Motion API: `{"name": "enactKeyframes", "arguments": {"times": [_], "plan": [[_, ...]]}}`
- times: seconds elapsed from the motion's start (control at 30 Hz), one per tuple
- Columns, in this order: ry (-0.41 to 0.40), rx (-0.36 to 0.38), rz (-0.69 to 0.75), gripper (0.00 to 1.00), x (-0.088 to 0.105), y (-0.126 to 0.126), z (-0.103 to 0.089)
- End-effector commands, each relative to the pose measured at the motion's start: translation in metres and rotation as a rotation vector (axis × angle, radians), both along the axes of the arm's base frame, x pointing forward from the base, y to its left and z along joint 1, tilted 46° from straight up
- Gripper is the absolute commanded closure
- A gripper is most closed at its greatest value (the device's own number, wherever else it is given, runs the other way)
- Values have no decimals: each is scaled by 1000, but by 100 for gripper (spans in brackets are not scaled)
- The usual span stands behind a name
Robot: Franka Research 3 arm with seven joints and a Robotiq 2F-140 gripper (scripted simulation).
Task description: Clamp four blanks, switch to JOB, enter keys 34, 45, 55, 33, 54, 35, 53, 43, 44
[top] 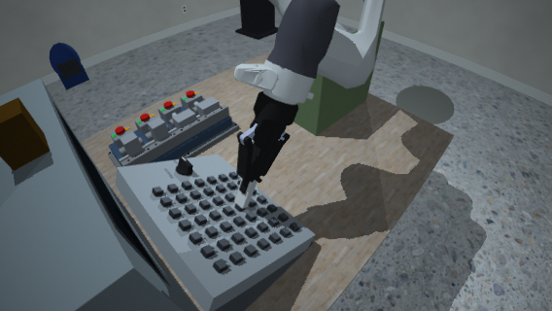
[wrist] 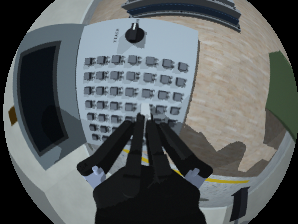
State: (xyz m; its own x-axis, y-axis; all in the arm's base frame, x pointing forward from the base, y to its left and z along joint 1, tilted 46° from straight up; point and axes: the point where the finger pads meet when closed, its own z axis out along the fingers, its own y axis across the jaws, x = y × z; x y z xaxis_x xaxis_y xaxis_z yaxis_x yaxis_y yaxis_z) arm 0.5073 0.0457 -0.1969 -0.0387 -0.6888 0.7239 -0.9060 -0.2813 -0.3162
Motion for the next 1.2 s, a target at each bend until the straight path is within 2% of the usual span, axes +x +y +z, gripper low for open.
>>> {"name": "enactKeyframes", "arguments": {"times": [0.0,1.17], "plan": [[-4,5,-2,100,1,-1,-2],[-4,5,-2,100,4,-5,-6]]}}
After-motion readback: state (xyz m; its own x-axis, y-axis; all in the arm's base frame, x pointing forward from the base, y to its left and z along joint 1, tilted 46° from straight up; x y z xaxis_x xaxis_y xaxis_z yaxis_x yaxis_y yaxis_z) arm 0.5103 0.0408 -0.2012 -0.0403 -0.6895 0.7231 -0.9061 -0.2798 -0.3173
